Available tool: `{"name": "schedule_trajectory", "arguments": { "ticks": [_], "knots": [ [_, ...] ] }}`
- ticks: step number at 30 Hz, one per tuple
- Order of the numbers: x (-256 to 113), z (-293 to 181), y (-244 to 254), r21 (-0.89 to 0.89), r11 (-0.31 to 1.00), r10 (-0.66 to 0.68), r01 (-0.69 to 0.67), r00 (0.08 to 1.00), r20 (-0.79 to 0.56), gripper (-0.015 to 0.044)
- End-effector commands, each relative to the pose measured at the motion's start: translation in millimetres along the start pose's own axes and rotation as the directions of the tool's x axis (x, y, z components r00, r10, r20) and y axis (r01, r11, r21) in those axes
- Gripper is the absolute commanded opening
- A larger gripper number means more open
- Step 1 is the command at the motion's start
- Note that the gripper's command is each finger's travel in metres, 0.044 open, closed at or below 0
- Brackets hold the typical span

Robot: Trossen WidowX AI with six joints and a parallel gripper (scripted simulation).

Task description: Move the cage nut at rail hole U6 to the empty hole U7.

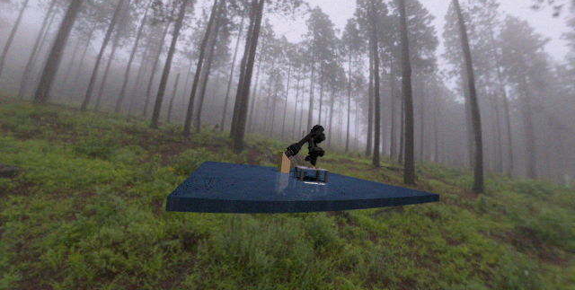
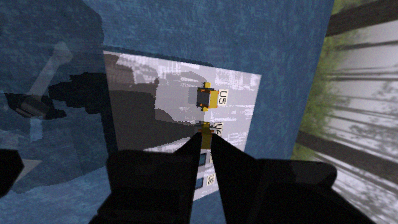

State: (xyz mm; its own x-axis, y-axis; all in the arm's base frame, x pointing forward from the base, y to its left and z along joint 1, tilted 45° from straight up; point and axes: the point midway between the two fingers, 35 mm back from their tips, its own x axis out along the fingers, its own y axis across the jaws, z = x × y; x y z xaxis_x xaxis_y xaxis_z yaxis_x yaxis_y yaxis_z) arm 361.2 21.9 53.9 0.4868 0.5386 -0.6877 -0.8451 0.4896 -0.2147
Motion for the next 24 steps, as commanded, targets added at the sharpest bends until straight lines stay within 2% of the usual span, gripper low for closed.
{"name": "schedule_trajectory", "arguments": {
  "ticks": [1, 24],
  "knots": [
    [-0.1, 0.5, -0.4, -0.004, 1.000, 0.006, -0.006, 1.000, 0.002, 0.0027],
    [-1.3, 0.6, -2.3, -0.004, 1.000, 0.020, -0.020, 1.000, 0.002, 0.0027]
  ]
}}
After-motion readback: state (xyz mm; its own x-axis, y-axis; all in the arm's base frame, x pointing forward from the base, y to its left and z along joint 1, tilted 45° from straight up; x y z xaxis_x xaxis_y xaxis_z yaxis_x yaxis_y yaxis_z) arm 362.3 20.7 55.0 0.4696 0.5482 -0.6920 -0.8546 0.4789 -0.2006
